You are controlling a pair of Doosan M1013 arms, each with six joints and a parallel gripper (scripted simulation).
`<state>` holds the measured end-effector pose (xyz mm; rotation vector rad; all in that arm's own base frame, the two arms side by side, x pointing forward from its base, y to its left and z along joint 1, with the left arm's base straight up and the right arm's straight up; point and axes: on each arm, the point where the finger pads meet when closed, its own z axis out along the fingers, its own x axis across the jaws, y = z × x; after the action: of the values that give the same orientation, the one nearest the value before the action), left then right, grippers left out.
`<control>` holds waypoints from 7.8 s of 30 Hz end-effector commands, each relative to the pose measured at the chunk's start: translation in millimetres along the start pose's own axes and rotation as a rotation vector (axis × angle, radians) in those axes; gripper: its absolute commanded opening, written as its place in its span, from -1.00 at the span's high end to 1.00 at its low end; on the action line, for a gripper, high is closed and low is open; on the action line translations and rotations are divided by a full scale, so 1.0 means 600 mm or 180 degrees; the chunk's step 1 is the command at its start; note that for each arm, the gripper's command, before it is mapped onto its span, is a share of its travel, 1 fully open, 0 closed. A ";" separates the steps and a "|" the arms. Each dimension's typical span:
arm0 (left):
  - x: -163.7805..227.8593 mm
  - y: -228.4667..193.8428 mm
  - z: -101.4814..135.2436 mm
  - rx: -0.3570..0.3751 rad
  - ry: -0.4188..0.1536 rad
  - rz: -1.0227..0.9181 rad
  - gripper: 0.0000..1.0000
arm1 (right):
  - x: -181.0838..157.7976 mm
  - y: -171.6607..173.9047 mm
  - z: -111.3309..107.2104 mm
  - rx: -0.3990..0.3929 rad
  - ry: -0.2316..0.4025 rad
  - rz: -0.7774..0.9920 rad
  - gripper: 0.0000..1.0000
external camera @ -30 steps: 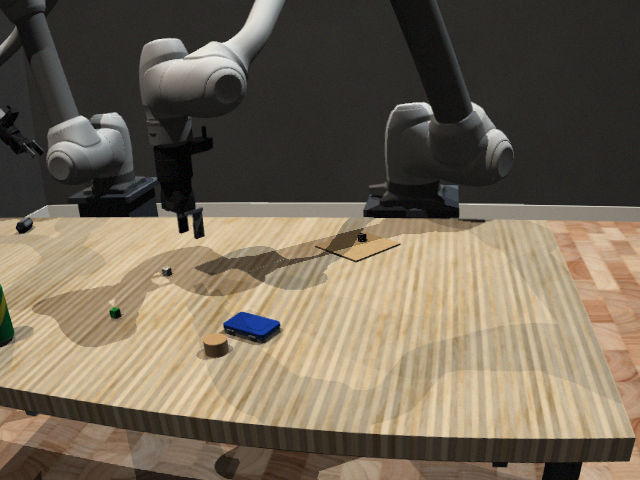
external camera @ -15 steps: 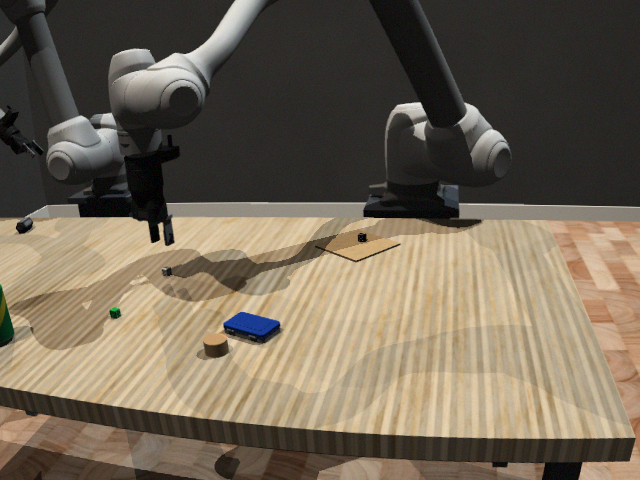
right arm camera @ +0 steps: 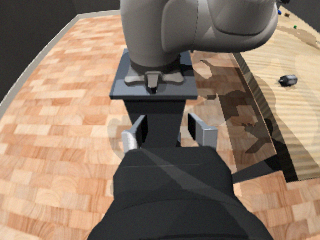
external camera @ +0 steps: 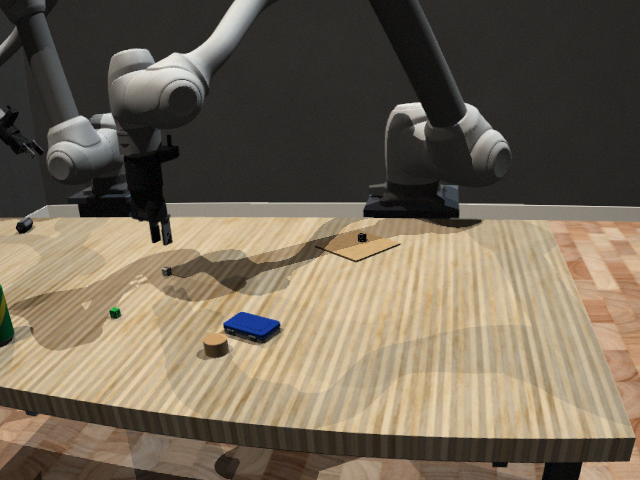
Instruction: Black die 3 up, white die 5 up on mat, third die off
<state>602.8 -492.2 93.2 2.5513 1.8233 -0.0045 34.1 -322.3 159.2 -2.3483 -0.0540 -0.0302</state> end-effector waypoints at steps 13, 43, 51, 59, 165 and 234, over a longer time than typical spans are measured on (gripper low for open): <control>-0.003 0.000 0.004 0.0009 0.0017 0.0006 -0.27 | -0.004 0.001 -0.001 -0.0023 -0.0009 -0.0005 -1.00; -0.004 0.002 0.060 0.0010 0.0018 0.0005 -0.27 | -0.004 0.001 -0.001 -0.0023 -0.0009 -0.0005 -1.00; -0.004 0.003 0.076 0.0010 0.0018 0.0005 -0.27 | -0.004 0.001 -0.001 -0.0023 -0.0009 -0.0005 -1.00; -0.004 0.003 0.083 0.0010 0.0018 0.0005 -0.27 | -0.004 0.001 -0.001 -0.0023 -0.0009 -0.0005 -1.00; -0.006 0.001 0.086 0.0010 0.0018 0.0005 -0.27 | -0.004 0.001 -0.001 -0.0023 -0.0009 -0.0005 -1.00; -0.006 0.001 0.120 0.0010 0.0018 0.0005 0.32 | -0.004 0.001 -0.001 -0.0023 -0.0009 -0.0005 -1.00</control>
<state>603.9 -495.2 25.4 2.5538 1.8264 -0.0050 34.1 -322.3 159.2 -2.3483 -0.0540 -0.0302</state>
